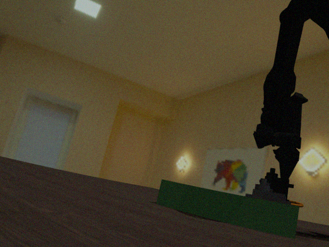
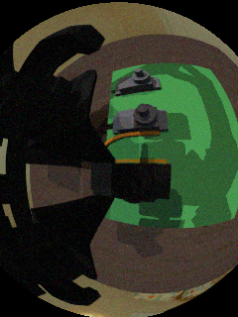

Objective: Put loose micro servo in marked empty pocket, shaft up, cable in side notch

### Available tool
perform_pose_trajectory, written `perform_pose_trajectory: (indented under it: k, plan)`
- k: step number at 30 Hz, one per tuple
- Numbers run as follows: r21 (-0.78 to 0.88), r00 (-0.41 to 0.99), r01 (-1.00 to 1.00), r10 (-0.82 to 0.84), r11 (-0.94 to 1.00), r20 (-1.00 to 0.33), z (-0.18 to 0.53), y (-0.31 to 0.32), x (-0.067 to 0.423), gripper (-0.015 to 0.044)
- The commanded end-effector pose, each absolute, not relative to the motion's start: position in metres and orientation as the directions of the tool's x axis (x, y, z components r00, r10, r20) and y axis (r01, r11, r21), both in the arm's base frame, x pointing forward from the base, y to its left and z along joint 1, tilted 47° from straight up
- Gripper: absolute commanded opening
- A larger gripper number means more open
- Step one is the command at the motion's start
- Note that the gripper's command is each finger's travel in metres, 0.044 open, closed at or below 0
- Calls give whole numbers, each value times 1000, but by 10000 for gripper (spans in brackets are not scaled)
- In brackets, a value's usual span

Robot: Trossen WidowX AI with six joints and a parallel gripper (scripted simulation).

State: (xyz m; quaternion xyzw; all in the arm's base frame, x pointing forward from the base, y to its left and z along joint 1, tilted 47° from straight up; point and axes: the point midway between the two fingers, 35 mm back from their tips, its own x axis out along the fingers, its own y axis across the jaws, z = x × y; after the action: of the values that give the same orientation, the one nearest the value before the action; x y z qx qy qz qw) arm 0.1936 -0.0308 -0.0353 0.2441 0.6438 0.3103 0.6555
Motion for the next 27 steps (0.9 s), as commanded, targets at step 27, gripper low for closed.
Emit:
perform_pose_trajectory:
  k: [27]
  plan:
    - [722, -13, -86, 724, 687, -690, -56, -9, 194, 0]
